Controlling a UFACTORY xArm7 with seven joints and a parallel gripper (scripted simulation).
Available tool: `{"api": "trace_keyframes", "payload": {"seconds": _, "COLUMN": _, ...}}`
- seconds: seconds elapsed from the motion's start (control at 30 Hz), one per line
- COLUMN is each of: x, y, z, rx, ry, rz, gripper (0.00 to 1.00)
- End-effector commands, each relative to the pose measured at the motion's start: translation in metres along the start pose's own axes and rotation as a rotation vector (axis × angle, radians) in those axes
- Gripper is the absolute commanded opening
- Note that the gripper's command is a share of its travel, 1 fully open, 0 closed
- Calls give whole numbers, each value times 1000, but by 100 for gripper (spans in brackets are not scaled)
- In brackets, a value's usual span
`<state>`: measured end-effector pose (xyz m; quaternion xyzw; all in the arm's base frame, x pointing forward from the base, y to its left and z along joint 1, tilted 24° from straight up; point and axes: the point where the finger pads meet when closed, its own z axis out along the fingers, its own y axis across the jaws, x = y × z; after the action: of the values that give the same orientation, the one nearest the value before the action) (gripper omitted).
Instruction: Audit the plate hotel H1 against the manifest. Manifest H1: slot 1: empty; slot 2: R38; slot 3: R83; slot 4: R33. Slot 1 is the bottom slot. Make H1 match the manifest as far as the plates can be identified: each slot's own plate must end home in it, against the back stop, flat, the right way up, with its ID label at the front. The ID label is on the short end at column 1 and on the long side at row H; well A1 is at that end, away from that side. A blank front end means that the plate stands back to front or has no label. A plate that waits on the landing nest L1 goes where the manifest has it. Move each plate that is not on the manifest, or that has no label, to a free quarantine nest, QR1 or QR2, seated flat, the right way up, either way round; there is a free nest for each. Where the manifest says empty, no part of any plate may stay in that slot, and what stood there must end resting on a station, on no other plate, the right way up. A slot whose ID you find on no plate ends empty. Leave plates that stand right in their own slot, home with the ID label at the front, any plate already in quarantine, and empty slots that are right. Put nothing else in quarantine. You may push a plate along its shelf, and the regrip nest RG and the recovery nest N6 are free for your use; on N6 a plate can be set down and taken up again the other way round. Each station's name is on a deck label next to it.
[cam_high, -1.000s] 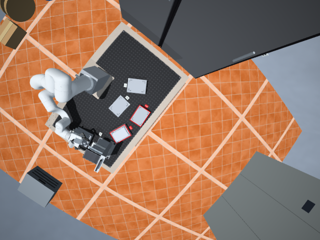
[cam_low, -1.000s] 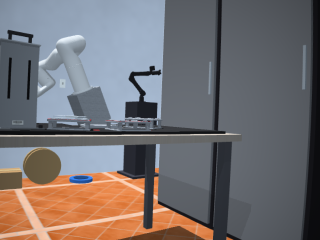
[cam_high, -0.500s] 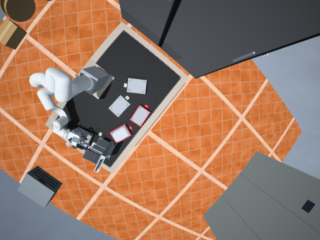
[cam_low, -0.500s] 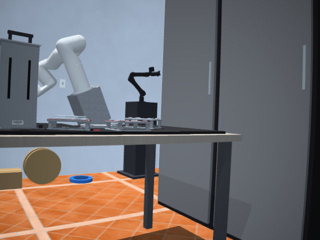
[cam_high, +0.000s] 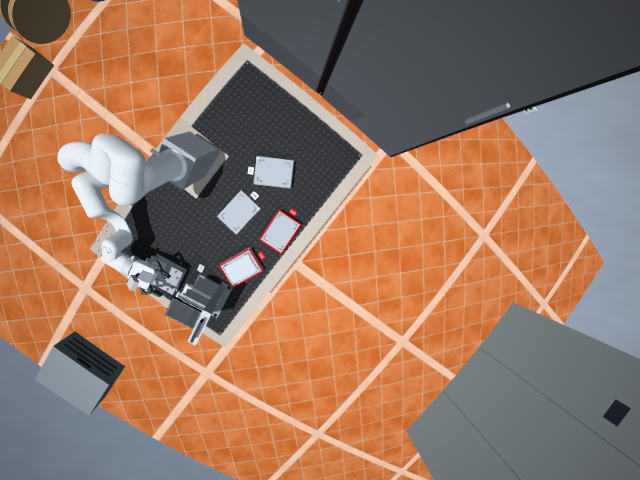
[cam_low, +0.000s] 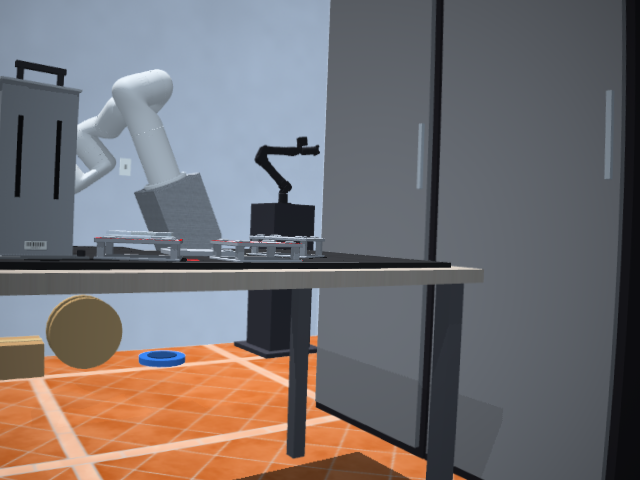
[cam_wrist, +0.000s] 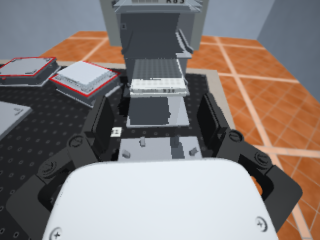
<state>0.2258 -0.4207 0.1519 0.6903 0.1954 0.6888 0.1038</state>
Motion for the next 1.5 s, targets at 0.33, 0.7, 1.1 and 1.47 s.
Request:
{"api": "trace_keyframes", "payload": {"seconds": 0.33, "x": -6, "y": 2, "z": -12, "rx": 1, "ry": 0, "rz": -3, "gripper": 100}}
{"api": "trace_keyframes", "payload": {"seconds": 0.7, "x": -22, "y": 6, "z": -12, "rx": 1, "ry": 0, "rz": -3, "gripper": 100}}
{"api": "trace_keyframes", "payload": {"seconds": 1.1, "x": -22, "y": 6, "z": -12, "rx": 1, "ry": 0, "rz": -3, "gripper": 100}}
{"api": "trace_keyframes", "payload": {"seconds": 1.47, "x": -22, "y": 6, "z": -7, "rx": 1, "ry": 0, "rz": -3, "gripper": 100}}
